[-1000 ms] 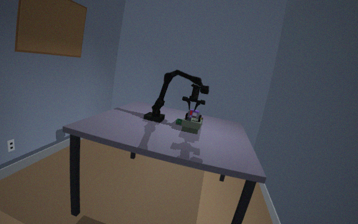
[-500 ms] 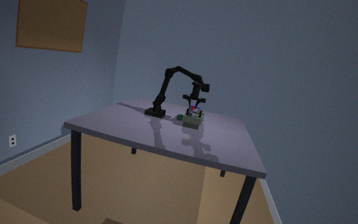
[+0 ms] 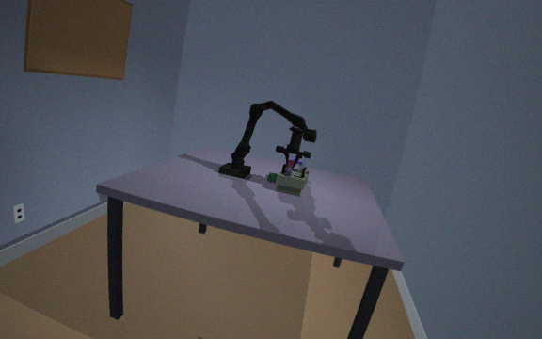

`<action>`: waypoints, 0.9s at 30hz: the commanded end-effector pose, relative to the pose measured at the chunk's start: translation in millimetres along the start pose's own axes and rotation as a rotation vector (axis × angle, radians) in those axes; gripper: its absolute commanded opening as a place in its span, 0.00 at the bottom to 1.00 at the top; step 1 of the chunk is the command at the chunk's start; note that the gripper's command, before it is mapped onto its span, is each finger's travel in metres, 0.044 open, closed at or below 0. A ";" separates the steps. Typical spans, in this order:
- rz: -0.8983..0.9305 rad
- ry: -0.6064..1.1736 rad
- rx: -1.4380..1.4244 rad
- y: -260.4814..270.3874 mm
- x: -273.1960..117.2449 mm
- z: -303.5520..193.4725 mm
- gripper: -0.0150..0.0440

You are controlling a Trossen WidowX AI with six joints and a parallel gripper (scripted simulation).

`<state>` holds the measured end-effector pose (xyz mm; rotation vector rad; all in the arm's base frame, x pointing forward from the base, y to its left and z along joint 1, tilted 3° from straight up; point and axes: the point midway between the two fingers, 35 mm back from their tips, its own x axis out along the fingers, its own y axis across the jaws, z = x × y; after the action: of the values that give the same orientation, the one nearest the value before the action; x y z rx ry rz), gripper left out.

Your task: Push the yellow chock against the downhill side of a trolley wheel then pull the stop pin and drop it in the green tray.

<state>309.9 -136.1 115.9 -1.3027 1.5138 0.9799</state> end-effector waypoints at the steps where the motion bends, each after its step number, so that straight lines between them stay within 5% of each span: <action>1: 0.000 0.000 0.000 -0.1 -0.4 0.0 0.39; 10: 0.000 0.000 0.000 -0.1 -0.5 -0.1 0.25; 27: 0.005 0.003 -0.008 1.9 -12.3 -1.2 0.25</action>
<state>308.1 -133.6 123.4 -1.3032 1.5190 0.9950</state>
